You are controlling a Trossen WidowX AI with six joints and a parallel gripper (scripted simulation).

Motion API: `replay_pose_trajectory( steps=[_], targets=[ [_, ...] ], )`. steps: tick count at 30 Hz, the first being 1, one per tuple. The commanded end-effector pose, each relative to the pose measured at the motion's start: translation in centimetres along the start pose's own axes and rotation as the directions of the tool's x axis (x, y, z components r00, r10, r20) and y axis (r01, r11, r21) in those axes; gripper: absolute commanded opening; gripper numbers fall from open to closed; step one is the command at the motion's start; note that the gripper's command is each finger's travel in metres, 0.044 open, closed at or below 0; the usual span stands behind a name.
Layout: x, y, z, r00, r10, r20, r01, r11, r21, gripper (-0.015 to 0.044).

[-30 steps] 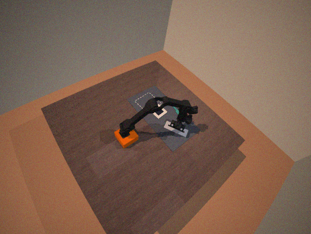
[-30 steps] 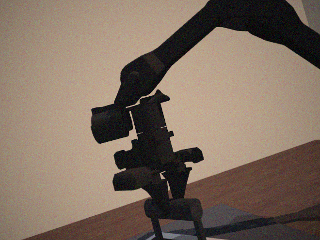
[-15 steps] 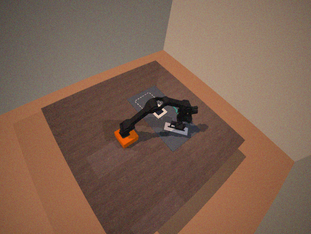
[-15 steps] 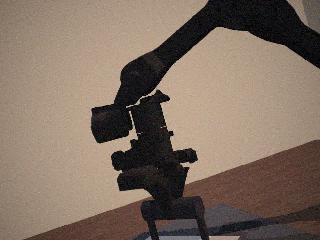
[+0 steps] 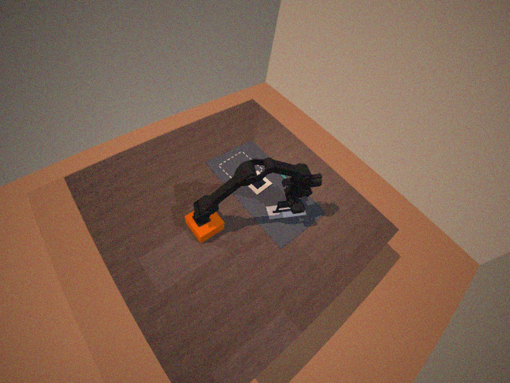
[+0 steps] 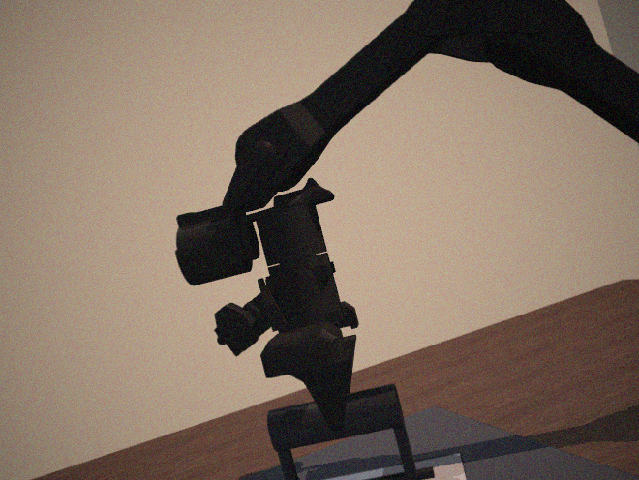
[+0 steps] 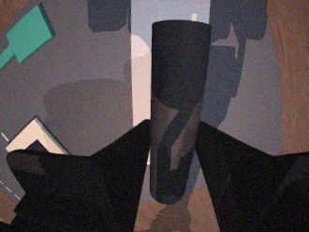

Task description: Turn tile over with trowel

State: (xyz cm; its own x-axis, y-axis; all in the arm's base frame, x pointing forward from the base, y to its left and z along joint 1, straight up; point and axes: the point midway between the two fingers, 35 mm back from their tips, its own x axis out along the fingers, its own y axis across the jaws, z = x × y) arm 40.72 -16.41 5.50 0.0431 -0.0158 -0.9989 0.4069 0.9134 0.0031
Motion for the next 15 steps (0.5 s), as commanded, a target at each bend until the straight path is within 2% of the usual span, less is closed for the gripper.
replay_pose_trajectory(
  steps=[1, 15],
  targets=[
    [0.02, -0.01, 0.02, 1.000, -0.002, 0.001, 0.002, 0.990, -0.138, 0.0130],
    [0.02, 0.00, 0.02, 1.000, -0.002, 0.001, 0.002, 0.856, -0.517, 0.0130]
  ],
)
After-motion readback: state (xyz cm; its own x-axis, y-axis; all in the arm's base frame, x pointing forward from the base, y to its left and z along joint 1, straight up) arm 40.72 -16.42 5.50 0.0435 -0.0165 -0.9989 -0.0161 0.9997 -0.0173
